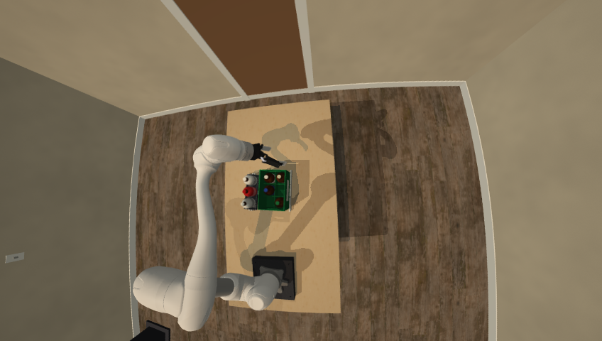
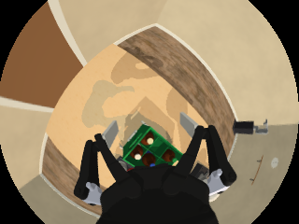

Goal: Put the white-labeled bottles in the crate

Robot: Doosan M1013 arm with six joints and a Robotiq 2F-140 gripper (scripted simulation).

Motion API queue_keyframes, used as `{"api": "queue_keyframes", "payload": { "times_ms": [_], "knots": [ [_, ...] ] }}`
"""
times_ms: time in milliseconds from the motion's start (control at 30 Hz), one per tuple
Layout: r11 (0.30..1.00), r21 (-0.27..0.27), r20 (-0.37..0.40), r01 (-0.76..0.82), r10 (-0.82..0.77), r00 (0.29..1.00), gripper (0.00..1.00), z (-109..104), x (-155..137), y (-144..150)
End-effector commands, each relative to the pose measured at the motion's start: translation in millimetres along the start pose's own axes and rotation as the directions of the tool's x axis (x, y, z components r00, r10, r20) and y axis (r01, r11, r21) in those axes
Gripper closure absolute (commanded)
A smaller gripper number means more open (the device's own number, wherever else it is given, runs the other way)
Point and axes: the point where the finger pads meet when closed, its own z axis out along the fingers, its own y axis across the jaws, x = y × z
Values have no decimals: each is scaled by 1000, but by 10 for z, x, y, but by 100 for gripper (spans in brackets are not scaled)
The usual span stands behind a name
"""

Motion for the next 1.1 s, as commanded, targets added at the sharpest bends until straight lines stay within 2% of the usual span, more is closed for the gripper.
{"api": "queue_keyframes", "payload": {
  "times_ms": [0,133,167,267,300,400,433,500,533,700,733,800,833,900,933,1000,1067],
  "knots": [
    [995,43,47,92,-94,994,0,-163,-254,201],
    [995,43,47,92,-94,994,0,-163,-254,201],
    [982,85,76,167,-173,982,0,-298,-476,353],
    [982,85,76,167,-173,982,0,-298,-476,353],
    [962,133,96,238,-252,963,0,-433,-703,497],
    [962,133,96,238,-252,963,0,-433,-703,497],
    [934,184,107,306,-329,938,0,-566,-933,631],
    [934,184,107,306,-329,938,0,-566,-933,631],
    [899,237,109,369,-402,909,0,-697,-1164,754],
    [899,237,109,369,-402,909,0,-697,-1164,754],
    [856,290,101,427,-471,876,0,-824,-1393,868],
    [856,290,101,427,-471,876,0,-824,-1393,868],
    [809,340,84,480,-535,841,0,-946,-1617,970],
    [809,340,84,480,-535,841,0,-946,-1617,970],
    [757,387,61,527,-591,804,0,-1062,-1835,1062],
    [852,372,144,368,-445,884,0,-654,-1825,965],
    [852,372,144,368,-445,884,0,-654,-1825,965]
  ]
}}
